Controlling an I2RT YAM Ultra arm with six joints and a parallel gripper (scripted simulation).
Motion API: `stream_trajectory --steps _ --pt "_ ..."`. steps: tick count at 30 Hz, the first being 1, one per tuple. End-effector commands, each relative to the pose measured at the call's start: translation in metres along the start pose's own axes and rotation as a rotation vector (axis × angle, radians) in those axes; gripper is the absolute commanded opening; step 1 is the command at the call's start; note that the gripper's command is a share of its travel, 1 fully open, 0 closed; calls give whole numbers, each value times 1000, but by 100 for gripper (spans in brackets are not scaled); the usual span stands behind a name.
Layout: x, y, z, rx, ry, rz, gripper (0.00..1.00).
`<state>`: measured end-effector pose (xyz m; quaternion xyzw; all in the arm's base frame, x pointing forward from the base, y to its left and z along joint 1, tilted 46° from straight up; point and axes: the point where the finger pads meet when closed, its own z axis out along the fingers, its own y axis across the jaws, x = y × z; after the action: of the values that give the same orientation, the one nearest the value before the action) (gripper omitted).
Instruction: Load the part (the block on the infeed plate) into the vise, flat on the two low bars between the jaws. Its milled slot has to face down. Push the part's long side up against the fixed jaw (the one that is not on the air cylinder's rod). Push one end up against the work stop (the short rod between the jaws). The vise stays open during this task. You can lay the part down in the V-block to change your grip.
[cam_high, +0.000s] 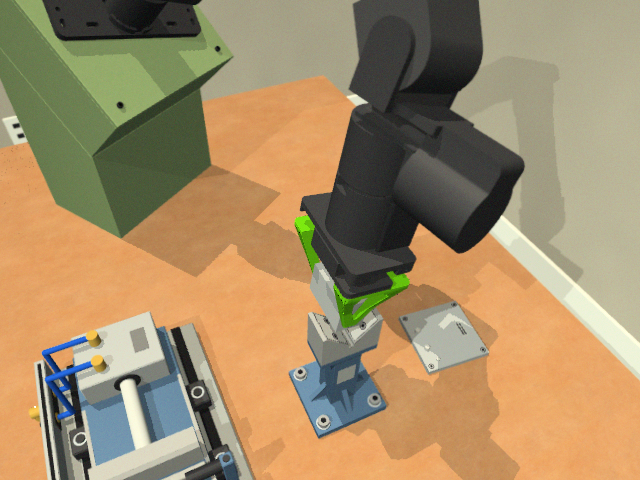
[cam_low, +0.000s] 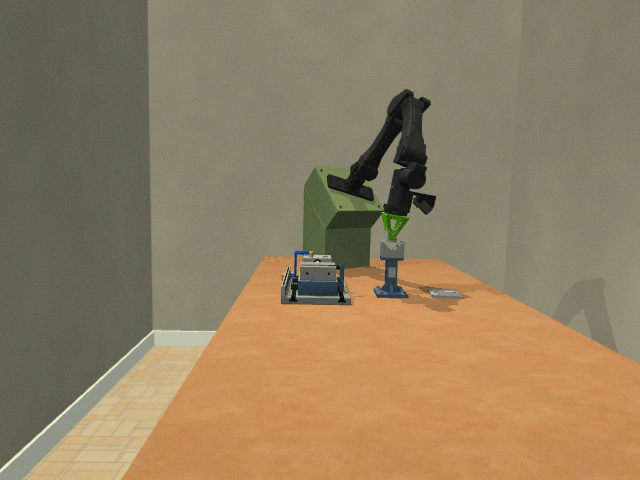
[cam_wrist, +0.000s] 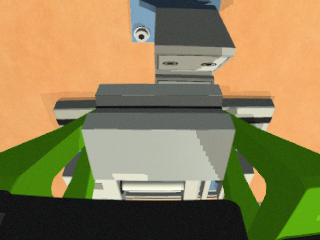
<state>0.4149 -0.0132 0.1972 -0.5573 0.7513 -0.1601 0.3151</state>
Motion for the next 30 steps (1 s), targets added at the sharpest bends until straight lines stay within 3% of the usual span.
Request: stream_trajectory --steps 1,29,30 --pt "1 -5 -3 4 51 11 0" --pt "0 -5 -3 4 328 11 0" --pt "-1 -9 -11 26 332 15 0"
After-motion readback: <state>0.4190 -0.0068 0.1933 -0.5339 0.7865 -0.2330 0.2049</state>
